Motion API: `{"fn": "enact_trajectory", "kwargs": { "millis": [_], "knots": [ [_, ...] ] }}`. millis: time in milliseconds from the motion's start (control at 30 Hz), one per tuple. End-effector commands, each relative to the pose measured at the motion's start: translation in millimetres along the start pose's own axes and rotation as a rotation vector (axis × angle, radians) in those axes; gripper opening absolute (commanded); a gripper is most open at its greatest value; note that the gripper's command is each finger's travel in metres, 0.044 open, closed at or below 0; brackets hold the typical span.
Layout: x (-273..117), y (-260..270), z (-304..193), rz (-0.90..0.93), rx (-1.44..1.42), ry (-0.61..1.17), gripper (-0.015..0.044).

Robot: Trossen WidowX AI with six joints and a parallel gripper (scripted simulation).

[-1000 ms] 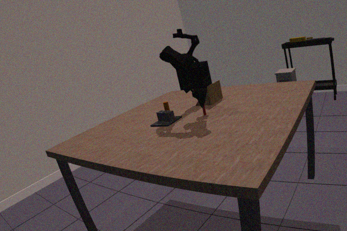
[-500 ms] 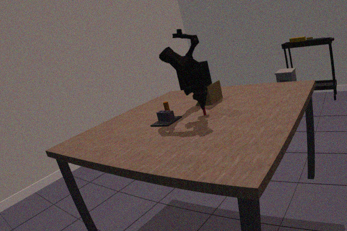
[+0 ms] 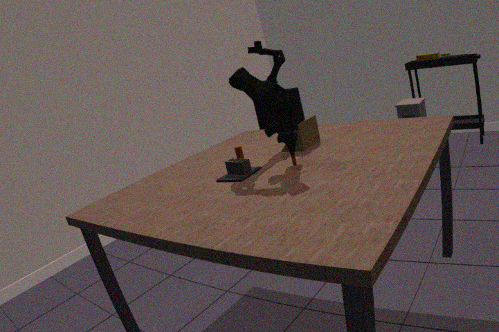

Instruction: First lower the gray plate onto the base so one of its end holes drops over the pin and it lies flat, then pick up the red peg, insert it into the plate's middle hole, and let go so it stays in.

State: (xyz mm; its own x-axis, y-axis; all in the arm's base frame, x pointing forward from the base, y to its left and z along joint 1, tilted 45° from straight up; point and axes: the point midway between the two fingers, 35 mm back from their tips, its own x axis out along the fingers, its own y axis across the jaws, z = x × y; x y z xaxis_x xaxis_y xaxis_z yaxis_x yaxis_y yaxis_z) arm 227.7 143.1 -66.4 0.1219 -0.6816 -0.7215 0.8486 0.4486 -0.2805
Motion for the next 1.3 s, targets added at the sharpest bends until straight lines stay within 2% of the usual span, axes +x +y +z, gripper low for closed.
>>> {"fn": "enact_trajectory", "kwargs": {
  "millis": [0, 267, 1067, 1100, 1267],
  "knots": [
    [0, 0, 0, 0.002, -0.004, -0.002, 0.0000],
    [-7, 2, 0, 0.003, -0.004, -0.001, 0.0000],
    [-84, 7, -1, 0.003, -0.005, 0.002, 0.0000],
    [-71, 6, 1, -0.003, -0.011, -0.003, 0.0000],
    [-72, 9, 12, -0.001, -0.011, 0.002, 0.0000]
  ]
}}
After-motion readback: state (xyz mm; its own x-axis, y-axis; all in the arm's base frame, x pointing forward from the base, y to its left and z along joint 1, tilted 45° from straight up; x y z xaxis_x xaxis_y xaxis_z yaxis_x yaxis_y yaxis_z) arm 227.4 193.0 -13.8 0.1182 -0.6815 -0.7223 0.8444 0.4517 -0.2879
